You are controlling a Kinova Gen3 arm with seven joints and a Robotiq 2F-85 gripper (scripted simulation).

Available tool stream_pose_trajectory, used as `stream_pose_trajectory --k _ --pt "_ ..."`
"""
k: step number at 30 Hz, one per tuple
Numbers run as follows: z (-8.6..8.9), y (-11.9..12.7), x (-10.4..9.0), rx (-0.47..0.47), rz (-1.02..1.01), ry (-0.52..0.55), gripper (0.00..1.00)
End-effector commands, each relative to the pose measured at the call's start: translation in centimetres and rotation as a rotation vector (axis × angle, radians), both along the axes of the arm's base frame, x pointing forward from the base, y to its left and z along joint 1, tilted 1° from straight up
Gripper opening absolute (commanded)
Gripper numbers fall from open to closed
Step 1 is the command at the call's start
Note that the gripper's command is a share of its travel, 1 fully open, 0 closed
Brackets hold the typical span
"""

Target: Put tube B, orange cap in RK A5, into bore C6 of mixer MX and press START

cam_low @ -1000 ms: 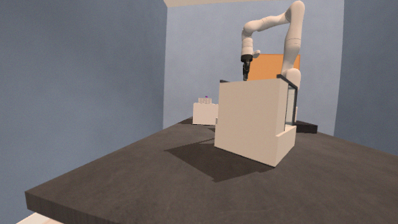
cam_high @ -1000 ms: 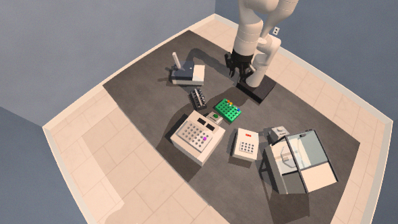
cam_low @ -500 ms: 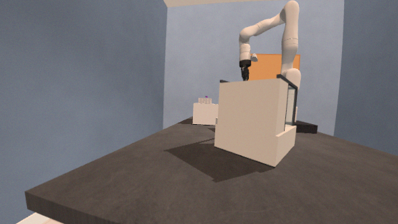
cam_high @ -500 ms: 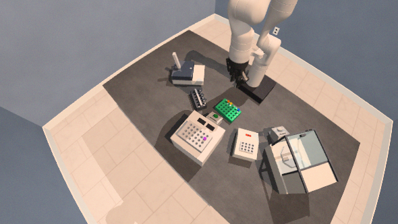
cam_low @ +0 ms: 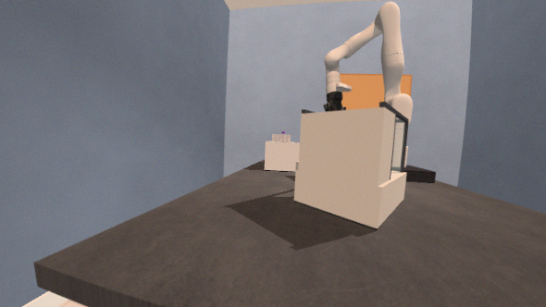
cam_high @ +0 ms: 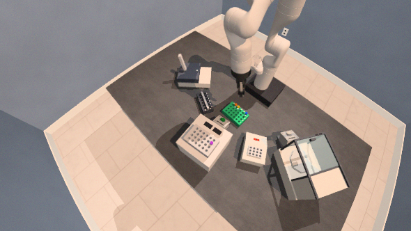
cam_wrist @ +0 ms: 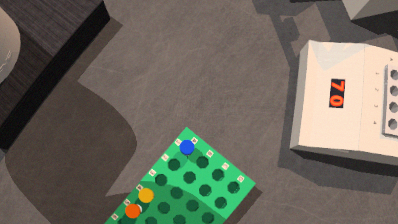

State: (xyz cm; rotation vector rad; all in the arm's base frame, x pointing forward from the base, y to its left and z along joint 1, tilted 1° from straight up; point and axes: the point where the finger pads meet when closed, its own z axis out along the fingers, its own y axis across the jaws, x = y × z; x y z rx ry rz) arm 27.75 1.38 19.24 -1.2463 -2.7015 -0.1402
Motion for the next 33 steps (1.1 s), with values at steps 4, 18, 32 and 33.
stream_pose_trajectory --k 4,18,32,33 --pt "-1.9 0.1 0.0 0.015 -0.180 0.031 0.42" --pt "-5.9 0.3 0.0 0.015 -0.180 0.031 0.42" --pt "-9.9 0.4 0.0 0.015 -0.180 0.031 0.42" --pt "-10.3 0.5 0.0 0.015 -0.180 0.031 0.42"
